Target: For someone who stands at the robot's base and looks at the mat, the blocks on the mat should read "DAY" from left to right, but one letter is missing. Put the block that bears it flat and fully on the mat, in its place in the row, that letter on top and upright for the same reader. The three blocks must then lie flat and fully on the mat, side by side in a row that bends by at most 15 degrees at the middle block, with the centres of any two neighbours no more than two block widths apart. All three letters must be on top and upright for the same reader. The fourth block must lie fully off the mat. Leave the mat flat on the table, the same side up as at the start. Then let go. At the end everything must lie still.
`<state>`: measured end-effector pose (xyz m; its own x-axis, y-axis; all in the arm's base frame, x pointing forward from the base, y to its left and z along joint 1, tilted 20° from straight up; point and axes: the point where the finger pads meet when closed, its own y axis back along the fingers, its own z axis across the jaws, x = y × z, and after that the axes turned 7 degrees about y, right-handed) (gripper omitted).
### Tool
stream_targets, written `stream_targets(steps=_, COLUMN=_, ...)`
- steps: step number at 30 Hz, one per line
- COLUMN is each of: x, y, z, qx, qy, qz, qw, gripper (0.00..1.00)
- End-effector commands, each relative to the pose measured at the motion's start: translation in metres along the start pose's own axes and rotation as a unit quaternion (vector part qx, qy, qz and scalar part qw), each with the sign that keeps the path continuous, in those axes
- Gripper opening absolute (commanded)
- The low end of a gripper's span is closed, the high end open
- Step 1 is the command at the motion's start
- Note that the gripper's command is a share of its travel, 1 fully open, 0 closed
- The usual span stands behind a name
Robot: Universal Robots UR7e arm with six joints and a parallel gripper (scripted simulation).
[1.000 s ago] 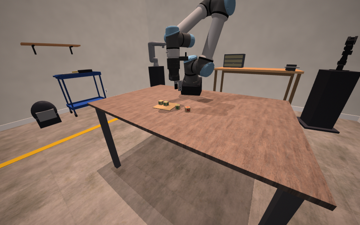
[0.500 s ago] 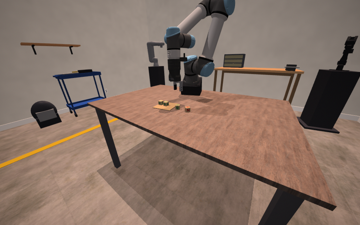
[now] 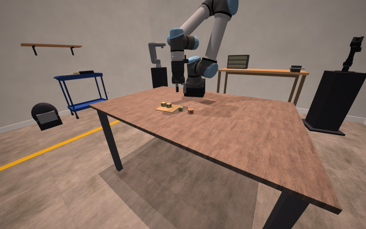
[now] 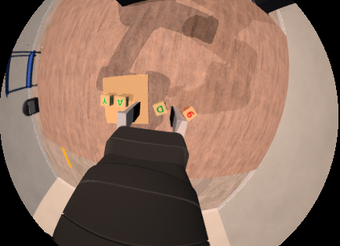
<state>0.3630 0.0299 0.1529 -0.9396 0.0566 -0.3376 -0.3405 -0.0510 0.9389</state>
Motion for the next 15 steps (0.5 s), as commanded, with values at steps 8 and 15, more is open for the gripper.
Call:
stream_targets(steps=8, x=0.0020, y=-0.0048, z=-0.0024, qx=0.000, qy=0.129, qz=0.001, qw=0.992, gripper=1.00)
stream_targets(steps=15, x=0.0021, y=-0.0068, z=-0.0037, qx=0.000, qy=0.191, qz=0.001, qw=0.982, gripper=1.00)
